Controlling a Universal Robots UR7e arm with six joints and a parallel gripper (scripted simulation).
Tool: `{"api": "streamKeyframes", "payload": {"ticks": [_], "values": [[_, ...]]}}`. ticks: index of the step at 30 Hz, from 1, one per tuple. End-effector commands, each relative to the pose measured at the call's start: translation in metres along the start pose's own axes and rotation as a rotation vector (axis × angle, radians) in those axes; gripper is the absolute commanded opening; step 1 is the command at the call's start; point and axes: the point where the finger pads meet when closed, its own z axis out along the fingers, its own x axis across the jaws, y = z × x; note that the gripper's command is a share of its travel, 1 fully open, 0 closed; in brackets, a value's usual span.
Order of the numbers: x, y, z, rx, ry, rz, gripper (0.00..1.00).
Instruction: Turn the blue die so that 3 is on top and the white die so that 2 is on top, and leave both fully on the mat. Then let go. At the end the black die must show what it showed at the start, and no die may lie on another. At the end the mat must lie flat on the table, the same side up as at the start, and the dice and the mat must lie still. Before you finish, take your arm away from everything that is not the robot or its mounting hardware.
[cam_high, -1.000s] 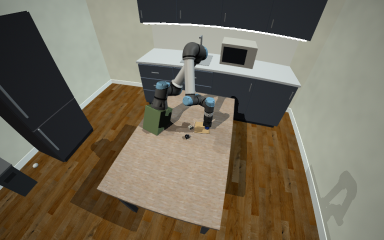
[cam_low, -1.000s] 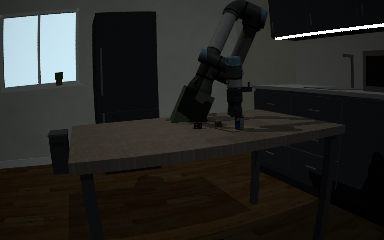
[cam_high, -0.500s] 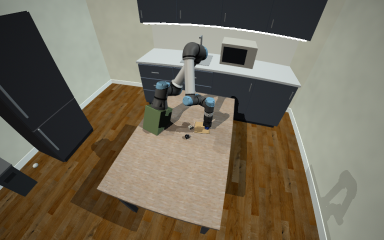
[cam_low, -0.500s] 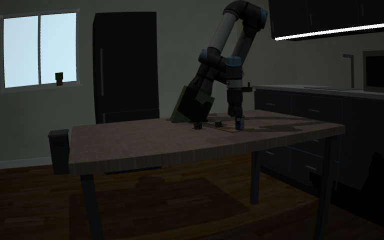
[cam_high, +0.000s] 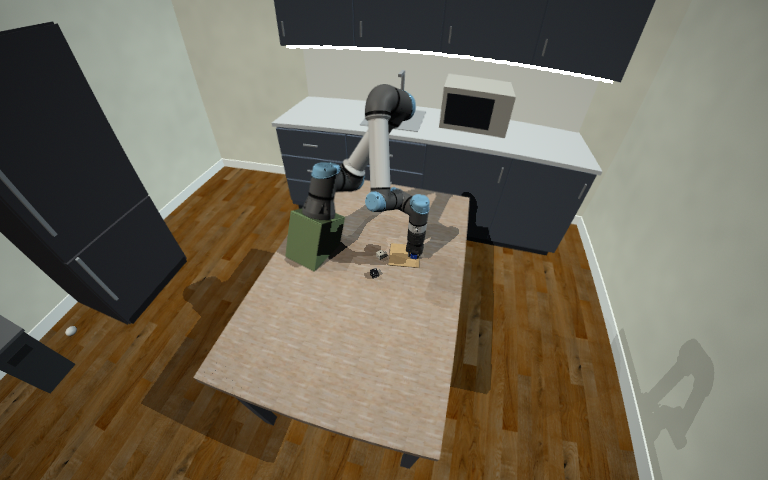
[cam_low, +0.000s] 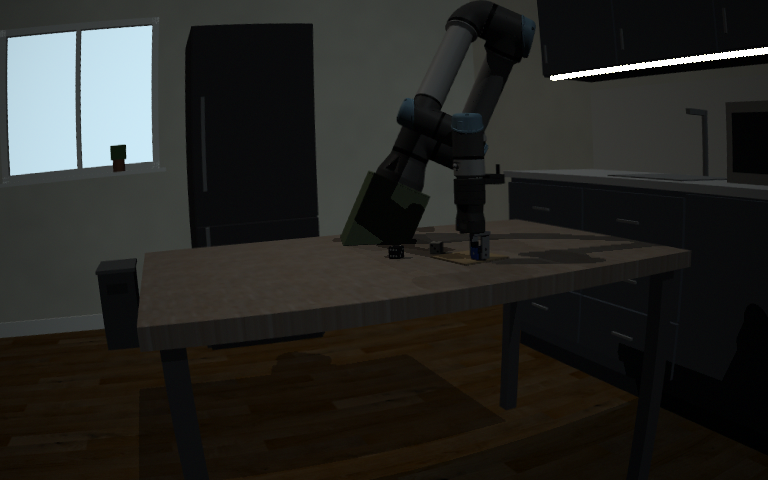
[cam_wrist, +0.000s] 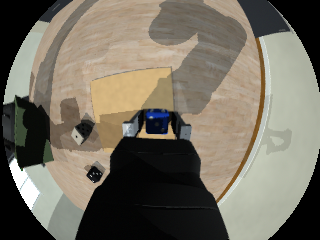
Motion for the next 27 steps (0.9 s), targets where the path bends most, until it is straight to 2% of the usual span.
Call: {"api": "streamKeyframes", "payload": {"ticks": [1, 6, 11, 13, 27], "values": [[-0.001, -0.001, 0.001, 0.002, -0.002, 0.001, 0.87], [-0.001, -0.001, -0.001, 0.002, -0.002, 0.001, 0.87], [-0.001, -0.001, -0.015, 0.002, -0.002, 0.001, 0.87], [-0.001, -0.001, -0.015, 0.002, -0.002, 0.001, 0.87], [-0.001, -0.001, -0.081, 0.002, -0.002, 0.001, 0.87]]}}
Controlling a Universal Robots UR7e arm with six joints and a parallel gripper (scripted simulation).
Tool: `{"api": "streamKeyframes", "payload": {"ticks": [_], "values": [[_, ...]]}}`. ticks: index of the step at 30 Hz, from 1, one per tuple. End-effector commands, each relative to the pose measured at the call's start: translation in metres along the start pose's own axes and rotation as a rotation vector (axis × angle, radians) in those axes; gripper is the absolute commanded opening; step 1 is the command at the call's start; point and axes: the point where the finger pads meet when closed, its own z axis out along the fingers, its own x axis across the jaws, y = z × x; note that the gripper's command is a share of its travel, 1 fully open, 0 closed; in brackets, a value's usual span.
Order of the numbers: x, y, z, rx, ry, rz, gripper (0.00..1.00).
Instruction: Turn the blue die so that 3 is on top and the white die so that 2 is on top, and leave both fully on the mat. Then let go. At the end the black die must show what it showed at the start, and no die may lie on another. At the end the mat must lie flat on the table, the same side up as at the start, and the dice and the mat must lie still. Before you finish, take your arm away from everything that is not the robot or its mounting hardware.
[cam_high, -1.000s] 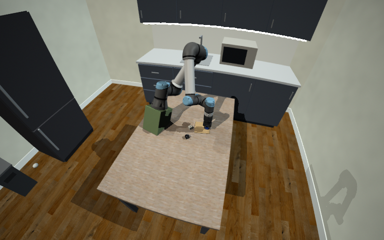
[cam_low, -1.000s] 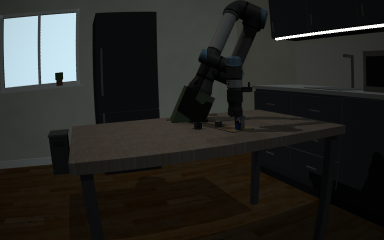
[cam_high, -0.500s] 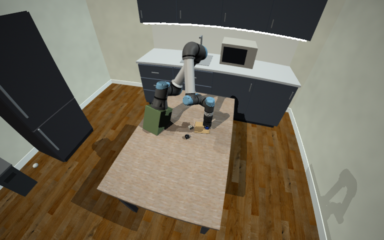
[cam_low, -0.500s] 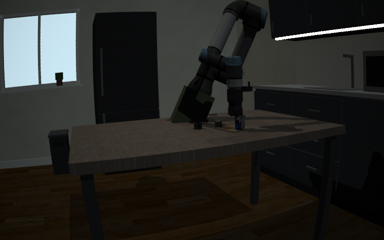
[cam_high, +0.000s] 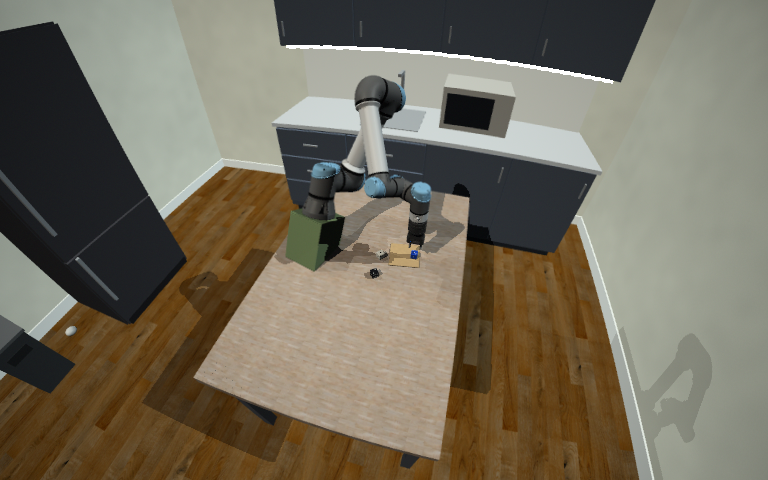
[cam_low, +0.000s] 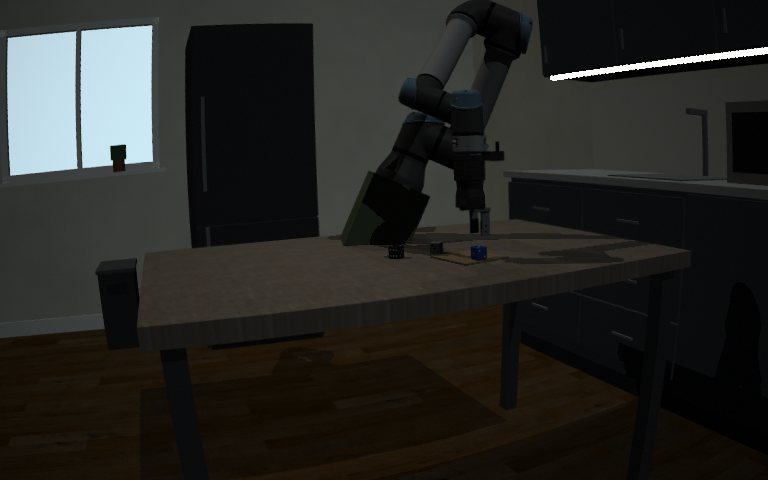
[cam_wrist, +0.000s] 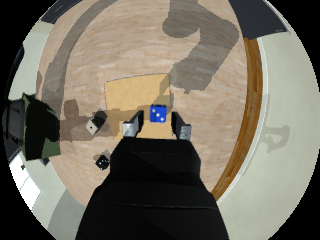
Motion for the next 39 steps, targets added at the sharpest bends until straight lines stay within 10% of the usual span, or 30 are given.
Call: {"api": "streamKeyframes", "payload": {"ticks": [1, 9, 10, 39], "values": [[-0.0006, 0.0004, -0.0273, 0.002, -0.004, 0.0, 0.87], [-0.0006, 0.0004, -0.0326, 0.002, -0.004, 0.0, 0.87], [-0.0006, 0.0004, -0.0326, 0.002, -0.004, 0.0, 1.0], [-0.0013, 0.0005, -0.0326, 0.002, -0.004, -0.008, 1.0]]}}
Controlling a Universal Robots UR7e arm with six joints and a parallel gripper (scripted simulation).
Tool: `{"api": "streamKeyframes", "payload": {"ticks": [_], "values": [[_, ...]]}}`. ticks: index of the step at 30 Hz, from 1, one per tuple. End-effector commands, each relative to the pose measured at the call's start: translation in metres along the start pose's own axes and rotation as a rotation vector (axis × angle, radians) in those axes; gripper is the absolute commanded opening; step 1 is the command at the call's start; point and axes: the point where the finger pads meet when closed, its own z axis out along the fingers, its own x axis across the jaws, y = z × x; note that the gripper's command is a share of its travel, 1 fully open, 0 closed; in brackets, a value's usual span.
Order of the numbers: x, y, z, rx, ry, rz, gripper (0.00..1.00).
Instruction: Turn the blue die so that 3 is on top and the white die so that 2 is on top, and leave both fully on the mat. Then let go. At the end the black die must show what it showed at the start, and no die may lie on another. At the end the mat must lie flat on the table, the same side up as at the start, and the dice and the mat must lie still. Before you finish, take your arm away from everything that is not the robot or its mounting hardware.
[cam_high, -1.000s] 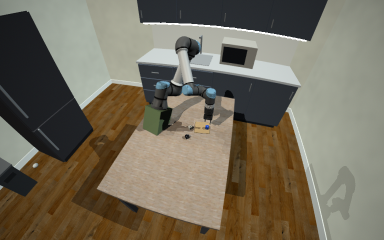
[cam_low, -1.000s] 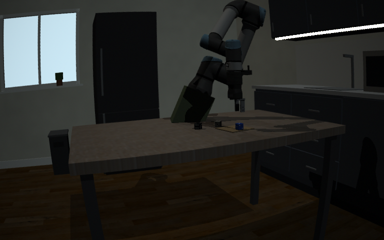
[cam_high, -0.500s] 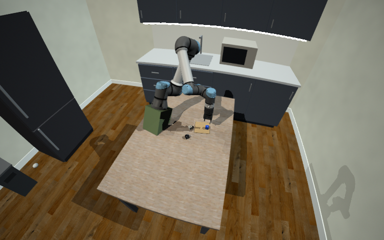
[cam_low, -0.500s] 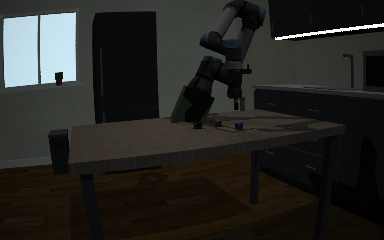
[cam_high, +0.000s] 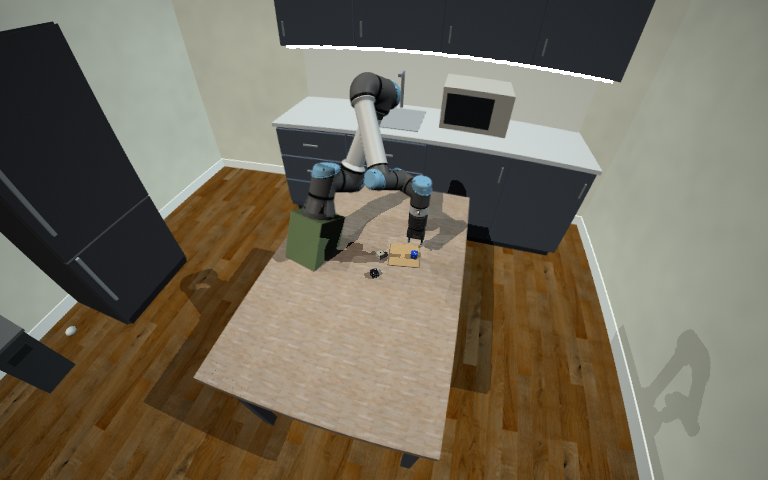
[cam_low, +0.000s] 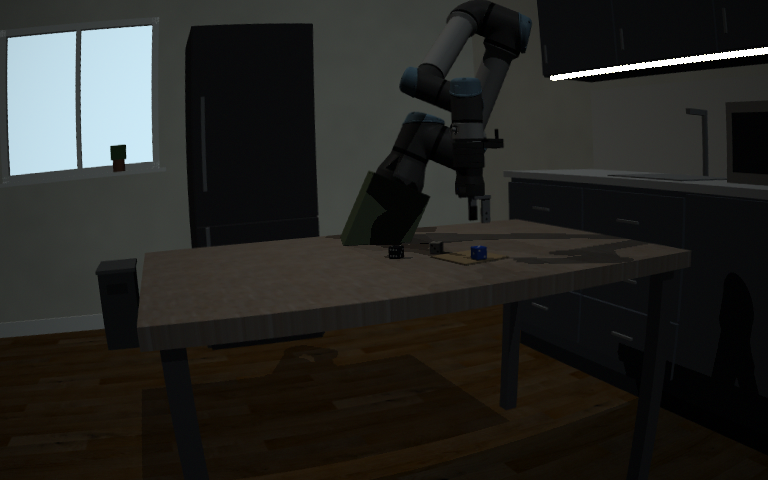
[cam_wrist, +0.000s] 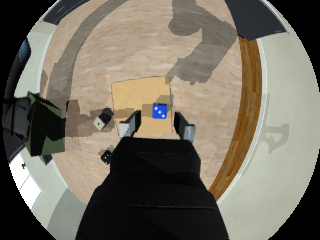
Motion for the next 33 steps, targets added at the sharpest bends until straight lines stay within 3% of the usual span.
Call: {"api": "streamKeyframes", "payload": {"ticks": [1, 15, 33], "values": [[0.001, 0.001, -0.002, -0.003, 0.004, -0.011, 1.0], [-0.009, 0.003, -0.003, -0.004, 0.004, -0.123, 1.0], [-0.038, 0.007, -0.004, -0.006, 0.003, -0.485, 1.0]]}}
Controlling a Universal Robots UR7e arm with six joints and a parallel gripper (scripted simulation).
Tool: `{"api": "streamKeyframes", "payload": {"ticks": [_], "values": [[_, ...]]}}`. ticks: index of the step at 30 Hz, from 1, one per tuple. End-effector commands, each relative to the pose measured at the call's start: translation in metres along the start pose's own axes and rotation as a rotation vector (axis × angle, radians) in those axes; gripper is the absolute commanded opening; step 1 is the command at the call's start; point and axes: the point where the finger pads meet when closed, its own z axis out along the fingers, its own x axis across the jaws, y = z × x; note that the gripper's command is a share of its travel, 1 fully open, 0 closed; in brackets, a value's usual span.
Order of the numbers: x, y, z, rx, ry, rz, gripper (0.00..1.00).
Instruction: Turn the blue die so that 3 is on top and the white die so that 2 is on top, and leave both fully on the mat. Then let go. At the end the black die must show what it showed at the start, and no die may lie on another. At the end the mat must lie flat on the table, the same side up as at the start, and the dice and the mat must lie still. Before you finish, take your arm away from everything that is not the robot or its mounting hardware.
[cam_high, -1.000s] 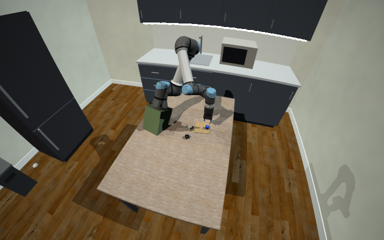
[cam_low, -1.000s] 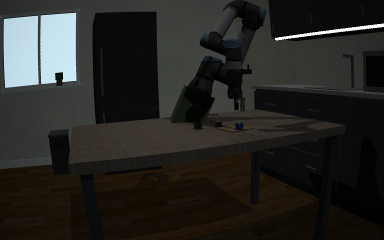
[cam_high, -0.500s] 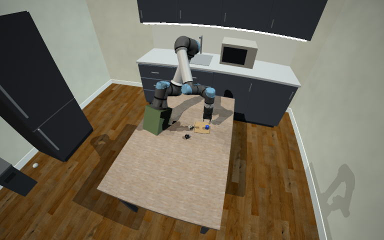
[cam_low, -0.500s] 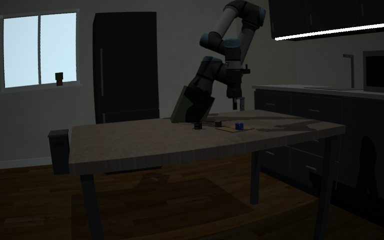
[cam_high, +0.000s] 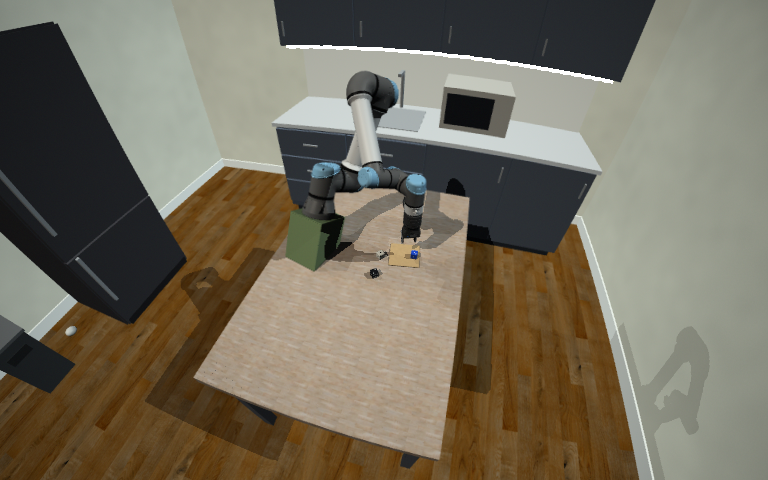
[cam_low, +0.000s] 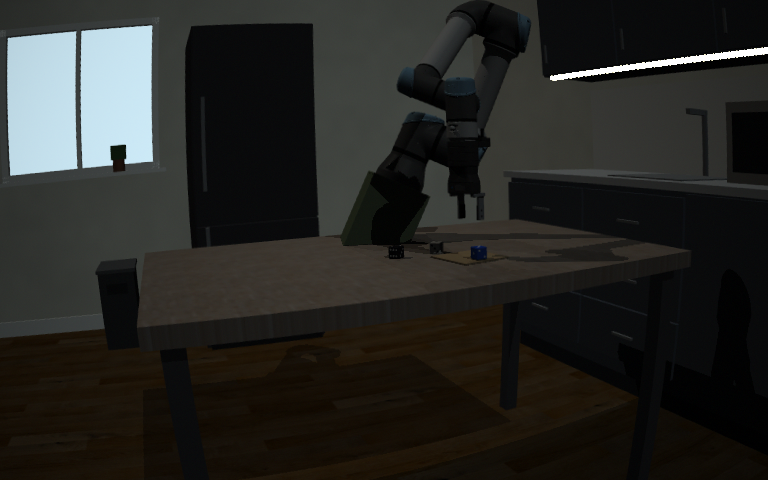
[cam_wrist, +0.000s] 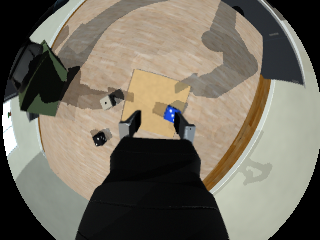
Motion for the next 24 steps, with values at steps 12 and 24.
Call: {"api": "streamKeyframes", "payload": {"ticks": [12, 24], "values": [[-0.033, -0.005, -0.001, -0.003, 0.0, -0.415, 1.0], [-0.051, -0.007, -0.001, -0.003, -0.001, -0.664, 1.0]]}}
